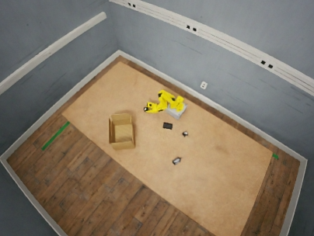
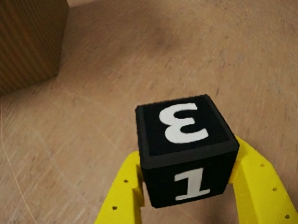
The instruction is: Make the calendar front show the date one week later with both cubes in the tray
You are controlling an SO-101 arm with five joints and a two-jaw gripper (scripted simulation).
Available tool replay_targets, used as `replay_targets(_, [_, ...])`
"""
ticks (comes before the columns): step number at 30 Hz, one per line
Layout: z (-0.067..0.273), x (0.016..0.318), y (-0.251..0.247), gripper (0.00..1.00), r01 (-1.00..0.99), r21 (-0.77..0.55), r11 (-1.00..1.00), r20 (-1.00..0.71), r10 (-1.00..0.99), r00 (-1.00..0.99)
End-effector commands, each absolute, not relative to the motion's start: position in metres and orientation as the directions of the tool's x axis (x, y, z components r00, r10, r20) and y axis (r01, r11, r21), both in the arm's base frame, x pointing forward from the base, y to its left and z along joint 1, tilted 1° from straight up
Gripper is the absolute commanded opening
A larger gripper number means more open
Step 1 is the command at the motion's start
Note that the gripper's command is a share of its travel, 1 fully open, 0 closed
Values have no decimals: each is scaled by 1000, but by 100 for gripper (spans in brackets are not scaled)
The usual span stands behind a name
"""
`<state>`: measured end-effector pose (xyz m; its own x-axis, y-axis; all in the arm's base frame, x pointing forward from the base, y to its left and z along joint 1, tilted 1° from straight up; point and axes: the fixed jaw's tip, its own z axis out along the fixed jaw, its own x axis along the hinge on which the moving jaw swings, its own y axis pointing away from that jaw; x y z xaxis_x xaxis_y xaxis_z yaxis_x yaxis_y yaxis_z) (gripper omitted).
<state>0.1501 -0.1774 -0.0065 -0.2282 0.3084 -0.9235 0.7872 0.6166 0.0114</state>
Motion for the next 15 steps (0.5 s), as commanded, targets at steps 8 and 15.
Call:
replay_targets(8, [-12,149,-180,0,796,18,606,-927,309,-215])
replay_targets(15, [-12,149,-180,0,796,18,606,-927,309,-215])
